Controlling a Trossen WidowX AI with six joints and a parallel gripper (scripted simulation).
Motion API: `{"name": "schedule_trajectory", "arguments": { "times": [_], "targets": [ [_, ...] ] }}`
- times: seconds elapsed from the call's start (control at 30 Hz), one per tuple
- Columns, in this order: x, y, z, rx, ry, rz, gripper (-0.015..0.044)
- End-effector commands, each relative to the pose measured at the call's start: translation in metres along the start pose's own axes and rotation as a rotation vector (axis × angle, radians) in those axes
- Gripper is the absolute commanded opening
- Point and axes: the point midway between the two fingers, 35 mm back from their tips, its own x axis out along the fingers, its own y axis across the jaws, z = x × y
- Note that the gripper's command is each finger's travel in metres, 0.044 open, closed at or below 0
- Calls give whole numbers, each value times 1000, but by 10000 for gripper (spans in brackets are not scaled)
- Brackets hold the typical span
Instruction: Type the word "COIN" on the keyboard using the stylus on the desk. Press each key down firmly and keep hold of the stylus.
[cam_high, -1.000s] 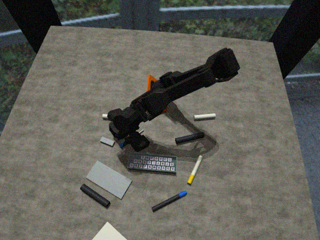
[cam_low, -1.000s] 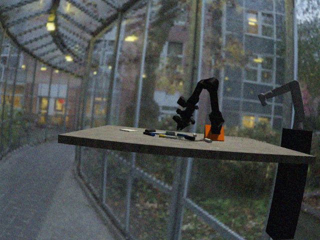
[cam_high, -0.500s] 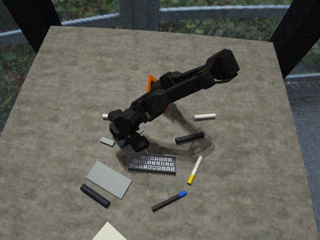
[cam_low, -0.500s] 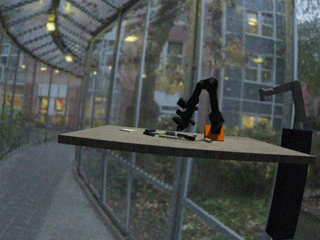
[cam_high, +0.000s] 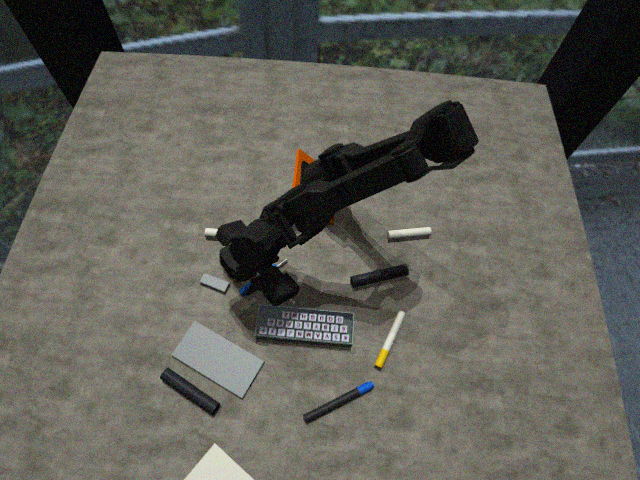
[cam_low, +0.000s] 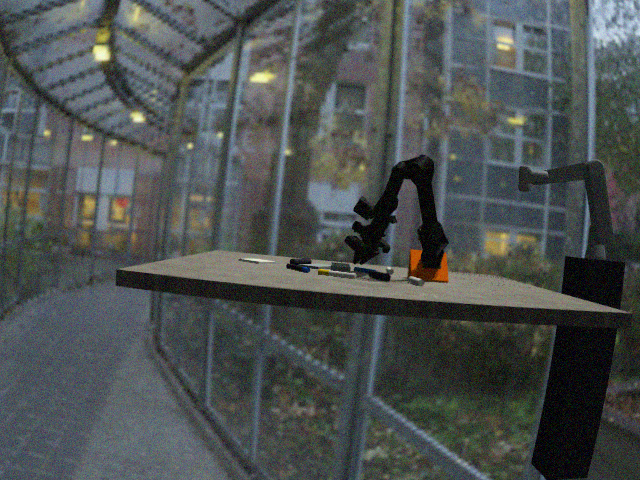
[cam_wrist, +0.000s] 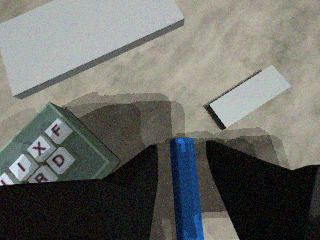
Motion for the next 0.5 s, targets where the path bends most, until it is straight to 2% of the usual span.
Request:
{"name": "schedule_trajectory", "arguments": {
  "times": [0.0,0.47],
  "targets": [
    [3,-1,-3,3,4,-5,150],
    [9,-1,-7,3,5,-5,150]
  ]
}}
